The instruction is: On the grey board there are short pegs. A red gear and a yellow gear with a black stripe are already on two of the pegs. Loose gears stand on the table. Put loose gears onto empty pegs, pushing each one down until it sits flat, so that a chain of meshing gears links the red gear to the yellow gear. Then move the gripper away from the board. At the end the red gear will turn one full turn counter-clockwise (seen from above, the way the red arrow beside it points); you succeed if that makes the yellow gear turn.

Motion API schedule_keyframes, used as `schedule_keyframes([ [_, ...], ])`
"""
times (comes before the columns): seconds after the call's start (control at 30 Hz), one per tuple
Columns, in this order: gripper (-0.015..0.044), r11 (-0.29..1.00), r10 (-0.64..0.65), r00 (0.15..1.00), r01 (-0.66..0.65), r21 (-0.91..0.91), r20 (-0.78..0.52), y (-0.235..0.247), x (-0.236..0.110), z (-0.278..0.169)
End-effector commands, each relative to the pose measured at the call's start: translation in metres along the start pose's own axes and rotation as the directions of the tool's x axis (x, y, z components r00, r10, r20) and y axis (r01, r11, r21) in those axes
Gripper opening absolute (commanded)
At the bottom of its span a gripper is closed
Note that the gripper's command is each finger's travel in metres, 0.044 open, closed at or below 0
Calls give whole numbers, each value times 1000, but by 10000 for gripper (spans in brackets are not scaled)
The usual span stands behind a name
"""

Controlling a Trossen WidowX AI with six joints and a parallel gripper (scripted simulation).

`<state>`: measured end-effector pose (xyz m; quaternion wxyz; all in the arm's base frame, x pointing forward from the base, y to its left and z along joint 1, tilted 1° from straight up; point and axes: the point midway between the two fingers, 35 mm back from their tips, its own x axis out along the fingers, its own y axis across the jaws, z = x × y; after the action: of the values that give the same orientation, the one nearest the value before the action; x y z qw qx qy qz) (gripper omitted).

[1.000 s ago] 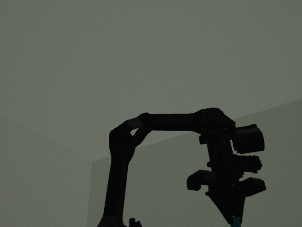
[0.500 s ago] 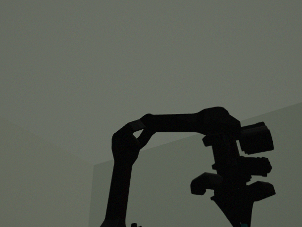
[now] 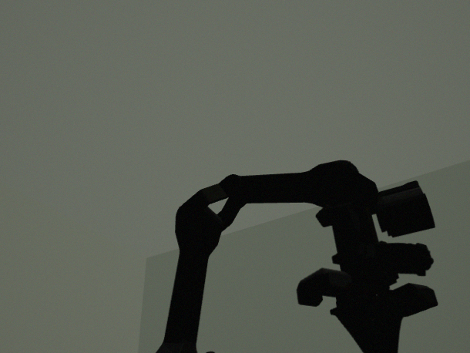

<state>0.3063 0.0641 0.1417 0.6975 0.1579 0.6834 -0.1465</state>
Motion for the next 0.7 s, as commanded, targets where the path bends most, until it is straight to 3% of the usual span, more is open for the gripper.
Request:
schedule_keyframes([
  [0.0, 0, 1000, 1, 1000, -1, -8, -1, -6, 4, 6],
  [0.67, 0, 1000, -1, 1000, 1, -28, 1, -42, 21, 38],
])
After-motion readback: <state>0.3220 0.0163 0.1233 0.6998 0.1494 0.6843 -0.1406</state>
